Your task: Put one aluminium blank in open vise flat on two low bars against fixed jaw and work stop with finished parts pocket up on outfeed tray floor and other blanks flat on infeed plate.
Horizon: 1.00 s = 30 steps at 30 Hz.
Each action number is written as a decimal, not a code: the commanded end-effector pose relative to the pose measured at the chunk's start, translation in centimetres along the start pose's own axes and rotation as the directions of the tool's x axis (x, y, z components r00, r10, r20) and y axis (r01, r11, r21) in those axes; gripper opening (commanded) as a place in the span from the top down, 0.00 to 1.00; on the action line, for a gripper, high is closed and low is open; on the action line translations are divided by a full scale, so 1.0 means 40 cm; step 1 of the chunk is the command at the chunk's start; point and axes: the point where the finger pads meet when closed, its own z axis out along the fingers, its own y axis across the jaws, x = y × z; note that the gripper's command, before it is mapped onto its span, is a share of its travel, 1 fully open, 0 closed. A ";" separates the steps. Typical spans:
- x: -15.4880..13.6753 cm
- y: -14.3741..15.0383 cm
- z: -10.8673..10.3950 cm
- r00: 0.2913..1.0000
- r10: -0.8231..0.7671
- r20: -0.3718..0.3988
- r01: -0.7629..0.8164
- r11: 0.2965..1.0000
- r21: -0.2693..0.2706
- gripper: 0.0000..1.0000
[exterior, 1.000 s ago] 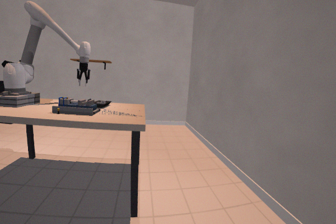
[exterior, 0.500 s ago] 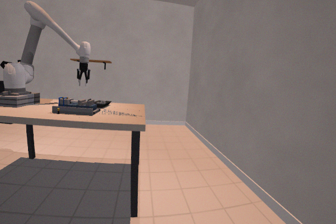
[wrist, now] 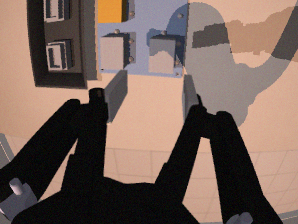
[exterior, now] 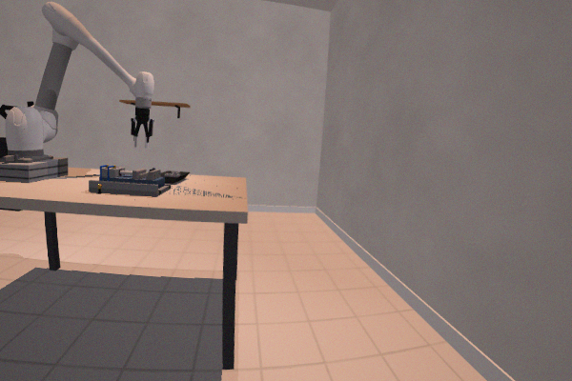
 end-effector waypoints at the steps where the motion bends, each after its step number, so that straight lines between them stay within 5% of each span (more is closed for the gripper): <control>1: 0.000 0.000 0.002 1.000 0.000 0.000 0.000 1.000 0.000 0.60; 30: 0.000 0.000 0.241 1.000 0.000 0.000 0.000 1.000 0.000 0.60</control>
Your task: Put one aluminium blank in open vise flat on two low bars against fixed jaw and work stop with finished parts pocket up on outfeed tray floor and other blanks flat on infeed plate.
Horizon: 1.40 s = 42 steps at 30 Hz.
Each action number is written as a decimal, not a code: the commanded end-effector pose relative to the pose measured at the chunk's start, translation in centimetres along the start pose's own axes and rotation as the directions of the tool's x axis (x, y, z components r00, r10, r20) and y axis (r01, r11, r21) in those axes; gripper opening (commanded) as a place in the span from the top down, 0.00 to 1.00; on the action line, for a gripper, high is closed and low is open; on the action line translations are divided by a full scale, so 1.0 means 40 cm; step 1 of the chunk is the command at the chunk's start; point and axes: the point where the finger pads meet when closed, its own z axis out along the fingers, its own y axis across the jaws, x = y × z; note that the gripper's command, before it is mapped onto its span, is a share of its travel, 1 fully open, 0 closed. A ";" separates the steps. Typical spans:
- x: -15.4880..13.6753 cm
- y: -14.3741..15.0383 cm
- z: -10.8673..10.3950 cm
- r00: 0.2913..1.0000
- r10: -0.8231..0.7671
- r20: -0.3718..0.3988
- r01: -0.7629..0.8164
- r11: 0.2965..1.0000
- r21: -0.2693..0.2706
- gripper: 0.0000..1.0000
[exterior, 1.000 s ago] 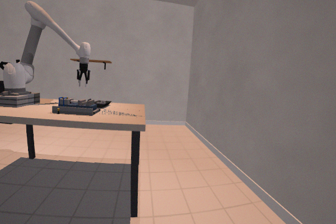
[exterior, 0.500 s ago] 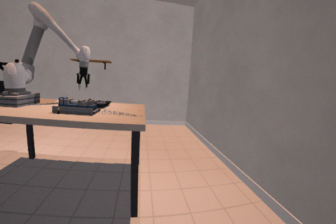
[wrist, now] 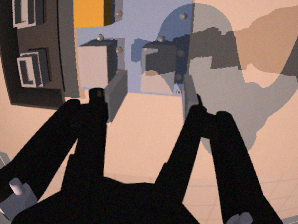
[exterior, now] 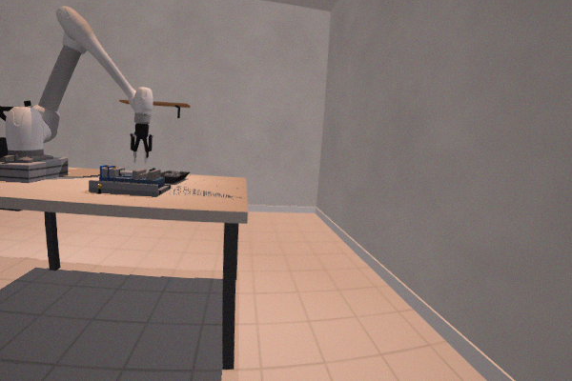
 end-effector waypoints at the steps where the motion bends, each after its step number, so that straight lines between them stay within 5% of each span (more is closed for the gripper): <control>1: 0.000 0.000 0.024 1.000 0.000 0.000 0.000 1.000 0.000 0.60; 17: 0.000 0.000 0.090 1.000 0.000 0.000 0.000 1.000 0.000 0.60; 42: 0.000 0.000 0.093 1.000 0.000 0.000 0.000 1.000 0.000 0.60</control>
